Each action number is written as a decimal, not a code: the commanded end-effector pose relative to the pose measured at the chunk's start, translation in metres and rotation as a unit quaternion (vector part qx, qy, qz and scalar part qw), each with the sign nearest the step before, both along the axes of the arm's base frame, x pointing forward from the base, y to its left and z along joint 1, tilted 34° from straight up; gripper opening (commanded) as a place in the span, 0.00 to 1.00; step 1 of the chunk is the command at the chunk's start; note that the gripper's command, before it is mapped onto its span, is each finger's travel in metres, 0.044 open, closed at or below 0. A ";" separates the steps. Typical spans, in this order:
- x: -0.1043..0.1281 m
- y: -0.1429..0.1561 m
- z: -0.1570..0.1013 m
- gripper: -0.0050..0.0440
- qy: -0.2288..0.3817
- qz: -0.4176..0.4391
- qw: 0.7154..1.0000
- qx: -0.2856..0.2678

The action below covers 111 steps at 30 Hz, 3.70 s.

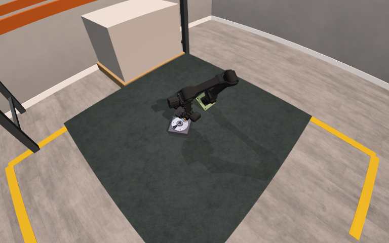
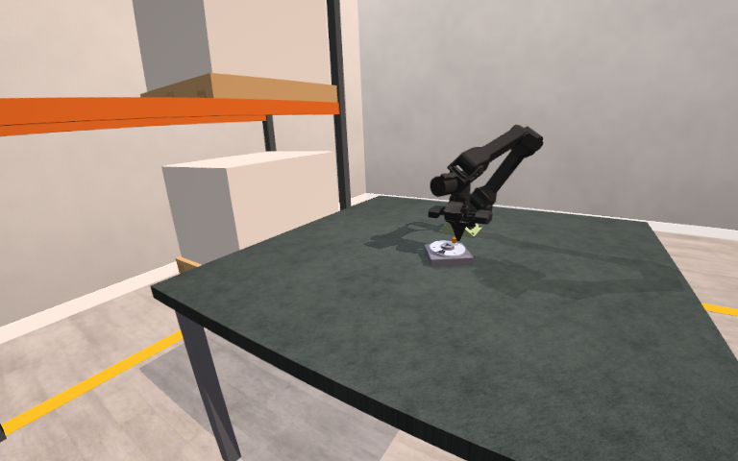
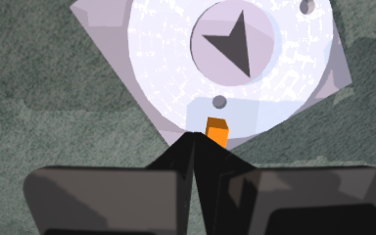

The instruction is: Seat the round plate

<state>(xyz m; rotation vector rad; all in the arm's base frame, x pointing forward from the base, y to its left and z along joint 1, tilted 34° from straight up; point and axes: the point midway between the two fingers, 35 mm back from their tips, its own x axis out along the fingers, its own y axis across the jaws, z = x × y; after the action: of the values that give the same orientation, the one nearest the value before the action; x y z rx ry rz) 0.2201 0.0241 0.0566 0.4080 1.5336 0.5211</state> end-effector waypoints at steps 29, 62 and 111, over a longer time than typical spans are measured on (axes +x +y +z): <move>0.003 -0.018 -0.007 0.00 -0.007 0.000 1.000 -0.005; 0.005 -0.024 -0.010 0.00 -0.008 0.000 1.000 -0.005; 0.008 -0.052 0.019 0.00 -0.013 0.000 1.000 -0.009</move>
<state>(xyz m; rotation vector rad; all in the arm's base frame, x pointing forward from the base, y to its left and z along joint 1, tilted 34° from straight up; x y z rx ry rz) 0.2218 -0.0141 0.0533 0.4123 1.5455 0.5211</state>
